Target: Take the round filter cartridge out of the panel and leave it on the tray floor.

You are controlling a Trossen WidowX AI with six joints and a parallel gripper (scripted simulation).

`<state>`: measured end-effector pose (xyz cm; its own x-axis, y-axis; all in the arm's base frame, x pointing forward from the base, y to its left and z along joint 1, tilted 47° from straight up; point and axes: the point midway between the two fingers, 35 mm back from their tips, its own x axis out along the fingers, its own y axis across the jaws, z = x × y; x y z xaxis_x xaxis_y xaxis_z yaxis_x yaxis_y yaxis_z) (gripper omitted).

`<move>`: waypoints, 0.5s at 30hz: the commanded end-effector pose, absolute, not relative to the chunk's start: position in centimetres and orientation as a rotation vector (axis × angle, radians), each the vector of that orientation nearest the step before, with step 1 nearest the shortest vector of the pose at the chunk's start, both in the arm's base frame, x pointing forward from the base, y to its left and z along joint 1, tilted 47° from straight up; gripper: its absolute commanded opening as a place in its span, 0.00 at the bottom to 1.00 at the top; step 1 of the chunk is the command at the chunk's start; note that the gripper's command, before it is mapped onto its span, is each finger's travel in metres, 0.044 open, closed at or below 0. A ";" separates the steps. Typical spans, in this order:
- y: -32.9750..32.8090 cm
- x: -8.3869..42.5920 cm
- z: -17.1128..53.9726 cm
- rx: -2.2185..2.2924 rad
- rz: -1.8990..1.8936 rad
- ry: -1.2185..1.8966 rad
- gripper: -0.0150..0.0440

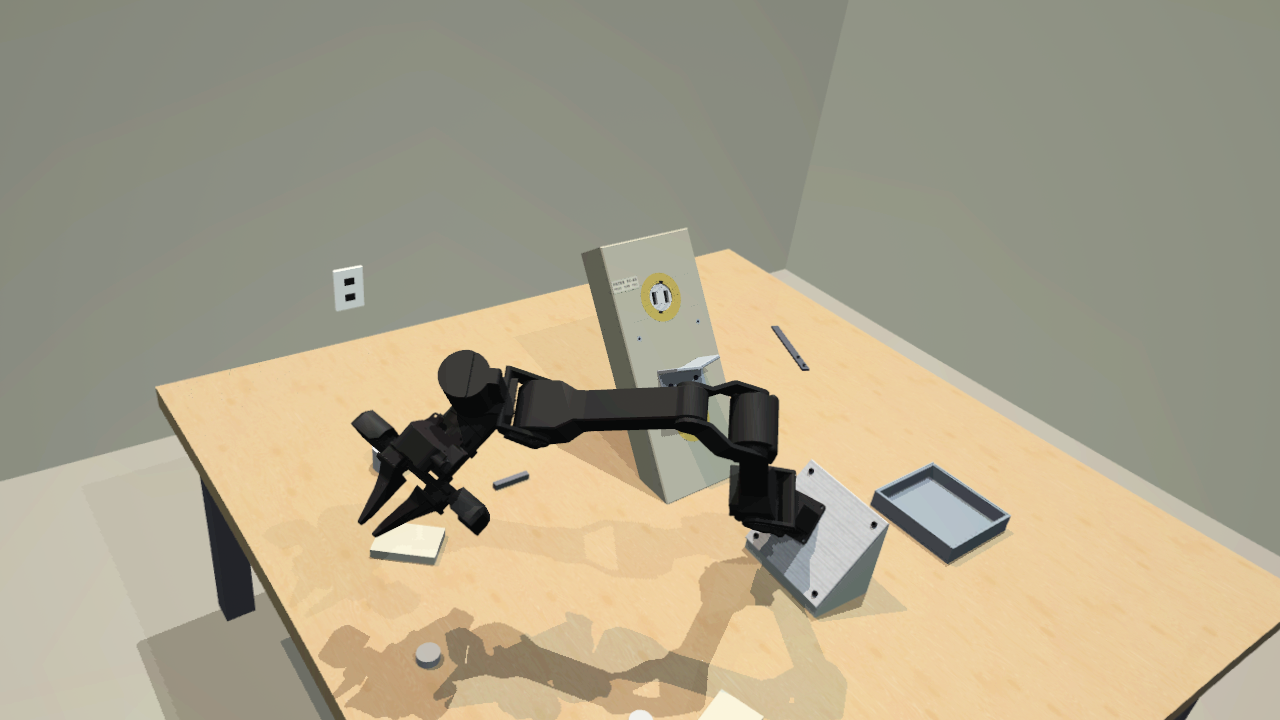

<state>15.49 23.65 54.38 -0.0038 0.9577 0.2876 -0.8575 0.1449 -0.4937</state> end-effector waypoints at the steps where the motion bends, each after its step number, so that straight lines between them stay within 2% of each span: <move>1: 21.9 21.0 52.0 -0.228 1.301 -0.509 0.41; 8: 16.2 29.0 47.8 -0.249 1.056 -0.302 0.41; 15: 9.0 34.1 43.8 -0.232 0.836 -0.129 0.41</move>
